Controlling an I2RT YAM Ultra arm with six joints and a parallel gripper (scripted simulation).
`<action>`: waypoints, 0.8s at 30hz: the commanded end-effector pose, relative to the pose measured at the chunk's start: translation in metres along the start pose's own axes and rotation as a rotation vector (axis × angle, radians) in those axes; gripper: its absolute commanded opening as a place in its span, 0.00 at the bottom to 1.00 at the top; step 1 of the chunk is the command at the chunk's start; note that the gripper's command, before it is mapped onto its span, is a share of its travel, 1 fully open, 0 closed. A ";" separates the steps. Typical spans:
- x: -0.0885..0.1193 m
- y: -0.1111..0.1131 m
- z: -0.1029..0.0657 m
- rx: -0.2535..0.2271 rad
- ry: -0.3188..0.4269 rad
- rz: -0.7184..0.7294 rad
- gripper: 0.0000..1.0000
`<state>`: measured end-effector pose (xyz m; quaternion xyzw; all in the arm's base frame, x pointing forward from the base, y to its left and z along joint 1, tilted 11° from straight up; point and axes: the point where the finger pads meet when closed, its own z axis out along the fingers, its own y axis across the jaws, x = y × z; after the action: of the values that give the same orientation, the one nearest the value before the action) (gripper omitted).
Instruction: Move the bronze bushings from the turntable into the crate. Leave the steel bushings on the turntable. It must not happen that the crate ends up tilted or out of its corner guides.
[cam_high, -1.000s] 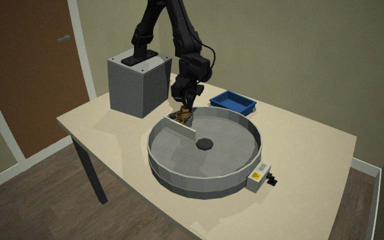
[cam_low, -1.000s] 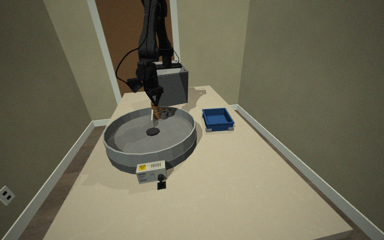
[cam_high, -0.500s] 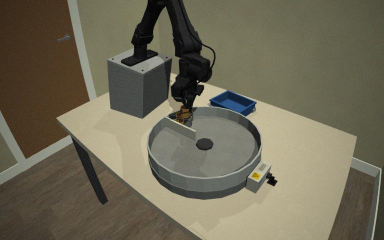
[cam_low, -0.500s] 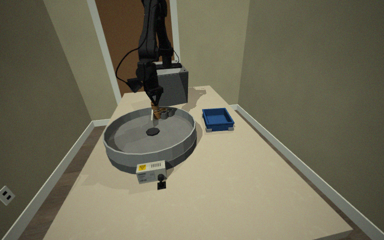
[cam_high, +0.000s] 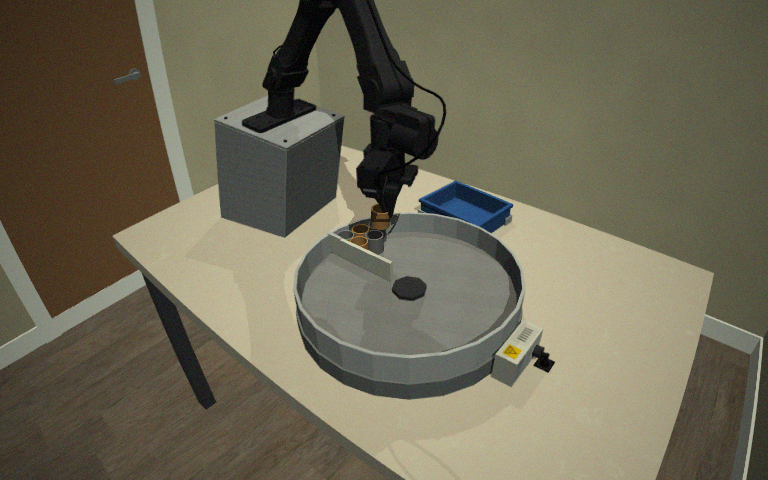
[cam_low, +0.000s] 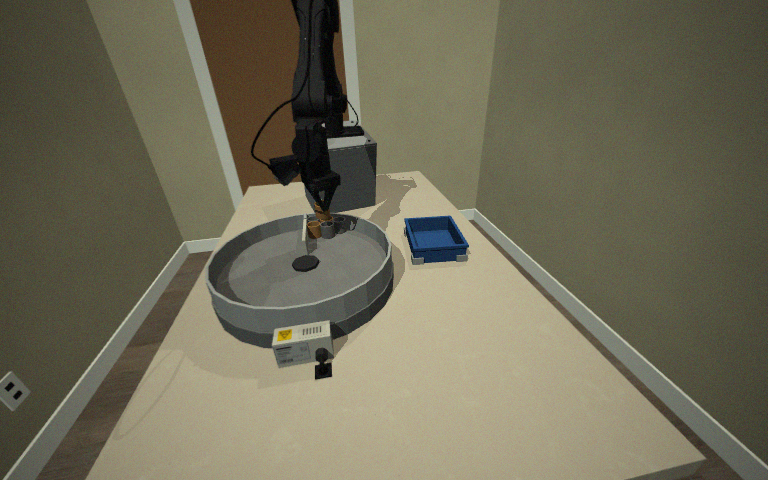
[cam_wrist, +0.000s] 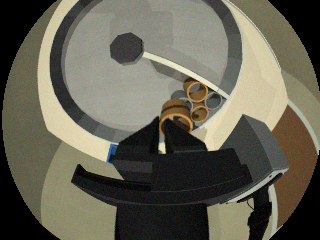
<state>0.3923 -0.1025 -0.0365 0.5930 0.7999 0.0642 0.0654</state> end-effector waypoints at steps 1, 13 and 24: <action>0.018 0.016 -0.010 -0.028 -0.031 0.014 0.00; 0.105 0.062 -0.005 -0.013 -0.021 0.015 0.00; 0.203 0.107 -0.005 -0.017 -0.020 0.015 0.00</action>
<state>0.4222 0.1018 -0.0305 0.5745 0.8126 0.0719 0.0664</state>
